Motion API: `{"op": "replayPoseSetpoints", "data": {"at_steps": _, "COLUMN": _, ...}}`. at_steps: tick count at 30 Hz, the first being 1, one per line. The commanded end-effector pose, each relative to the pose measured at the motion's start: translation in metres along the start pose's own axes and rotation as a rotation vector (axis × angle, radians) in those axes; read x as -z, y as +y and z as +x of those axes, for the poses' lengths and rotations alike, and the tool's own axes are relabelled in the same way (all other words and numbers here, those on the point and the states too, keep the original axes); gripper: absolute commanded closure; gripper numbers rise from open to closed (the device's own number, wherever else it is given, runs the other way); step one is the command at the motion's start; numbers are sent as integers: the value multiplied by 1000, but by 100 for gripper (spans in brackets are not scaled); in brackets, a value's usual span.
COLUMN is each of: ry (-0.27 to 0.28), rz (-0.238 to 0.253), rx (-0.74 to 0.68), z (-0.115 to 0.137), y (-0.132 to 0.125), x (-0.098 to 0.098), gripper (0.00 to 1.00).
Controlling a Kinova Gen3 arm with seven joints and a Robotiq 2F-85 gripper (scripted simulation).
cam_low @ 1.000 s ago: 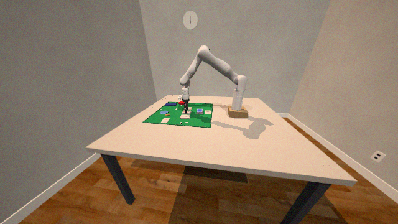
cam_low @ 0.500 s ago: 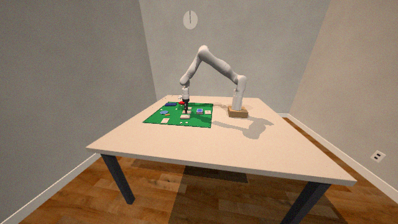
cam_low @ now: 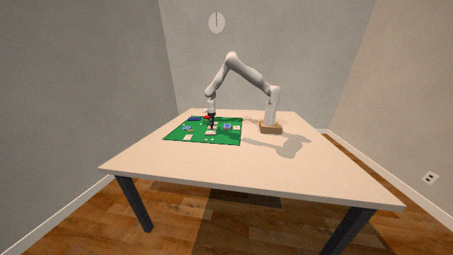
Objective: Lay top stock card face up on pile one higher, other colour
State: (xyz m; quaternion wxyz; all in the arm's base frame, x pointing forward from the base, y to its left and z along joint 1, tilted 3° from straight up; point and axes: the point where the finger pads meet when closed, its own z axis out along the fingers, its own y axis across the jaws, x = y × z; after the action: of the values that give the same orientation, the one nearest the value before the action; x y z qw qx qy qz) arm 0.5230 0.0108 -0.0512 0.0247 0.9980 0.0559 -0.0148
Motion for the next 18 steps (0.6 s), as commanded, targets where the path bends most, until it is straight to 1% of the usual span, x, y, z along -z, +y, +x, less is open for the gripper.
{"op": "replayPoseSetpoints", "data": {"at_steps": 1, "ry": 2, "rz": 0, "rx": 0, "z": 1, "y": 0, "x": 1, "gripper": 15}}
{"op": "replayPoseSetpoints", "data": {"at_steps": 8, "ry": 2, "rz": 0, "rx": 0, "z": 1, "y": 0, "x": 3, "gripper": 15}}
{"op": "replayPoseSetpoints", "data": {"at_steps": 10, "ry": 2, "rz": 0, "rx": 0, "z": 1, "y": 0, "x": 7, "gripper": 15}}
{"op": "replayPoseSetpoints", "data": {"at_steps": 14, "ry": 2, "rz": 0, "rx": 0, "z": 1, "y": 0, "x": 19, "gripper": 15}}
{"op": "replayPoseSetpoints", "data": {"at_steps": 18, "ry": 2, "rz": 0, "rx": 0, "z": 1, "y": 0, "x": 38, "gripper": 15}}
